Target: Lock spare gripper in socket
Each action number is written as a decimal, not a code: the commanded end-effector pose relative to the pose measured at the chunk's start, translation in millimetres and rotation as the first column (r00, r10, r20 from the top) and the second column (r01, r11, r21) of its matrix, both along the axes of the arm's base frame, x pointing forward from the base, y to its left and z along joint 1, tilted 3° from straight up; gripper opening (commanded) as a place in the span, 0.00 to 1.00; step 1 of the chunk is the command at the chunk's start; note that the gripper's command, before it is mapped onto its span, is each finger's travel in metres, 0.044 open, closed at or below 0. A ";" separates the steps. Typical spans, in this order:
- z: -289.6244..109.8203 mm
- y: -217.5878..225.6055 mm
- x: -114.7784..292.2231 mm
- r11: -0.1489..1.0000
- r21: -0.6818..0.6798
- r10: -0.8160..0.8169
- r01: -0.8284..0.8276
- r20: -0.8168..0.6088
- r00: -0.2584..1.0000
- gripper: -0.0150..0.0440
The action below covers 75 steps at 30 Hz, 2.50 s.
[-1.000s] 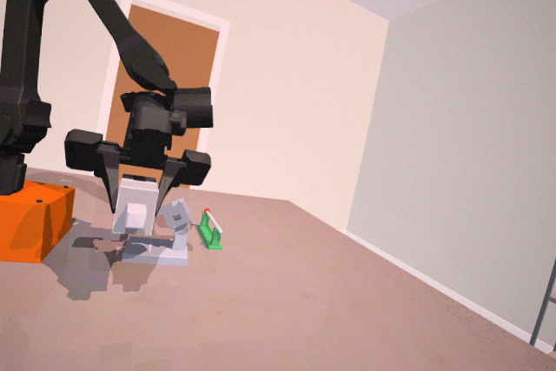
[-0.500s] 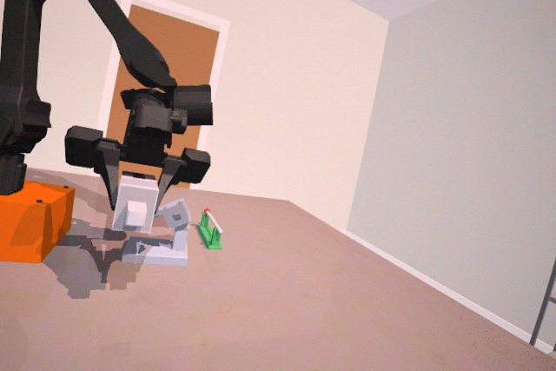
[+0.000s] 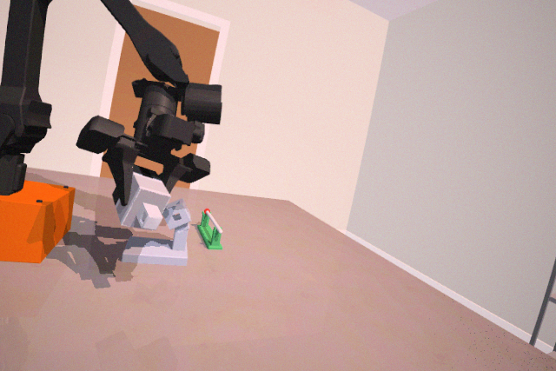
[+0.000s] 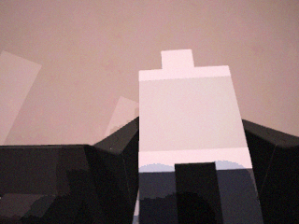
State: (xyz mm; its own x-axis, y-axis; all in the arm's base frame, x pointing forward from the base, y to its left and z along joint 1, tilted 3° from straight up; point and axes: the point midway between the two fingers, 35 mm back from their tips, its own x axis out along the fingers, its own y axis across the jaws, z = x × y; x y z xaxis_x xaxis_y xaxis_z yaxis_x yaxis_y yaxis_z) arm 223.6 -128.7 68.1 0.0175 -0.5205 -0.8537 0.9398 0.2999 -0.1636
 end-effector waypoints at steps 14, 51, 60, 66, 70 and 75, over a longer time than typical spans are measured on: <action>13.0 34.5 13.5 0.919 0.237 0.358 -0.316 -0.159 0.920 0.25; 54.6 110.2 13.3 0.364 0.673 0.887 -0.644 -0.038 0.461 0.25; 45.4 110.1 21.7 0.354 0.671 0.893 -0.651 -0.036 0.449 0.25; 39.3 109.3 24.2 0.354 0.670 0.894 -0.653 -0.036 0.447 0.25; 33.9 109.4 25.1 0.354 0.670 0.894 -0.653 -0.036 0.447 0.25; 27.9 109.3 28.4 0.354 0.670 0.894 -0.653 -0.036 0.447 0.25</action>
State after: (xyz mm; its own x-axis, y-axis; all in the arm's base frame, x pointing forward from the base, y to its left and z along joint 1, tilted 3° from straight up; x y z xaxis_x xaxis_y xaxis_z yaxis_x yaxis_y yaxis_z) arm 251.6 -20.0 101.2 -0.1666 0.0634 -0.9840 0.1272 0.9910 0.0423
